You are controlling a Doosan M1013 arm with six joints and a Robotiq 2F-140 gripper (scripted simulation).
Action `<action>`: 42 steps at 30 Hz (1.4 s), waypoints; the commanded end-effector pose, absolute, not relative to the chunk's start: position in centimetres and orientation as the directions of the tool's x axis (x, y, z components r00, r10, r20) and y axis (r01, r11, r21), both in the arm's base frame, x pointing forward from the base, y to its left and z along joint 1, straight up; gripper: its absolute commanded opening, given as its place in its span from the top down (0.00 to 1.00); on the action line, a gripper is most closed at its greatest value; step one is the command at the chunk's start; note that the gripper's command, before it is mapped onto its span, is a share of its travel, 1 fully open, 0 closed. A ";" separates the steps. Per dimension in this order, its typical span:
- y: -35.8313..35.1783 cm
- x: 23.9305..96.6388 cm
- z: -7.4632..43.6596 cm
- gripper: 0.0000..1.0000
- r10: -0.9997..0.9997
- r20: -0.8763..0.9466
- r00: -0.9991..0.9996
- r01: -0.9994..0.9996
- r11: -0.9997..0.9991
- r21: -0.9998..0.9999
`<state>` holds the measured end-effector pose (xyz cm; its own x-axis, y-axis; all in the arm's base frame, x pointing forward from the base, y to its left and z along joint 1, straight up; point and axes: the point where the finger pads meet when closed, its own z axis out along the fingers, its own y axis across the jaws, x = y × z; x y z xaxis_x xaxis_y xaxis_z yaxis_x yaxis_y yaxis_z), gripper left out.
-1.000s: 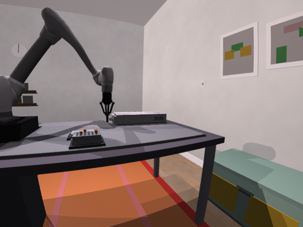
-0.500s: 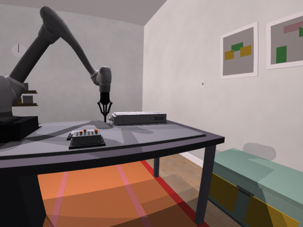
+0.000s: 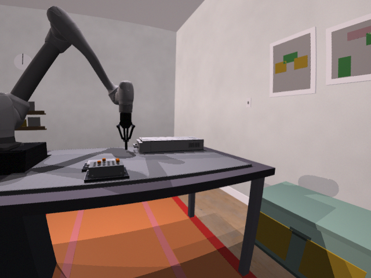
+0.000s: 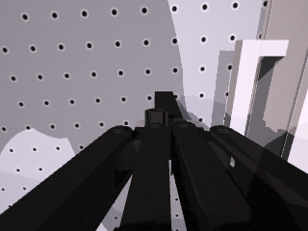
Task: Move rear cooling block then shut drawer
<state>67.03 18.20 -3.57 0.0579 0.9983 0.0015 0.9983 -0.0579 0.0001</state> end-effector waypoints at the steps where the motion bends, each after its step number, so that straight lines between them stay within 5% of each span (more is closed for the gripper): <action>1: 18.2 66.8 -3.5 0.90 0.998 0.002 0.058 0.998 -0.058 0.001; 42: 18.2 66.8 0.2 0.90 0.998 0.002 0.058 0.998 -0.058 0.001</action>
